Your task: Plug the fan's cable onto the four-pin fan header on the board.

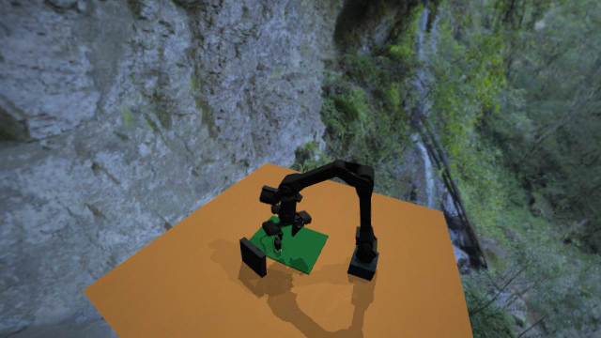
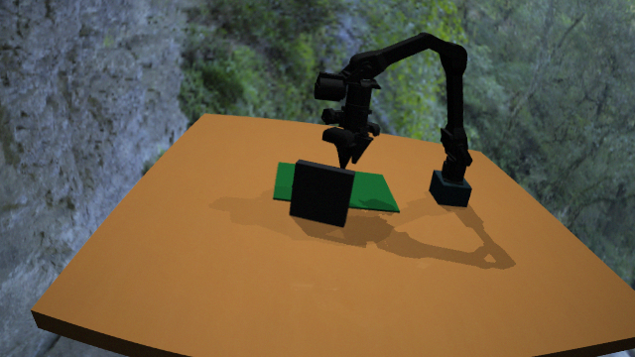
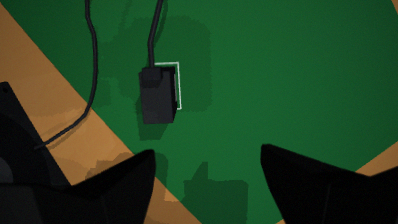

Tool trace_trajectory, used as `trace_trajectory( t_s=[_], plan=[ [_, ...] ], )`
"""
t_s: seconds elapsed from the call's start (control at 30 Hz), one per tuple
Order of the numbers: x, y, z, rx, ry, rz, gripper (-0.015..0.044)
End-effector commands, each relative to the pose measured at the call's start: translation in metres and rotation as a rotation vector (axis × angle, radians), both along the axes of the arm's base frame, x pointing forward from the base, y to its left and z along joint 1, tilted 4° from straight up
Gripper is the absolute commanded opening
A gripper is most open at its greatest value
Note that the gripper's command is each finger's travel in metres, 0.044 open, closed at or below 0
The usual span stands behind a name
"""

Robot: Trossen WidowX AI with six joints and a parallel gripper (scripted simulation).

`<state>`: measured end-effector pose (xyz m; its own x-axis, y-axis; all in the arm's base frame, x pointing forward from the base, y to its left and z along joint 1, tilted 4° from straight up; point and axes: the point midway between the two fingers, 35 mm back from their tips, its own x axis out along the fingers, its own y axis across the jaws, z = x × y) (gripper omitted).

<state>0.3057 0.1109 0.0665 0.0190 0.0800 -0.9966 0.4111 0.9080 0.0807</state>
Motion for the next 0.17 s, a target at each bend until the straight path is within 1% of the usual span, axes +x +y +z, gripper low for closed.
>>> trace_trajectory(
  t_s=[0.0,0.13],
  plan=[
    [-0.038,-0.027,0.0,-0.002,-0.005,0.001,0.026],
    [-0.073,-0.047,-0.008,-0.003,-0.003,0.001,0.026]
  ],
)
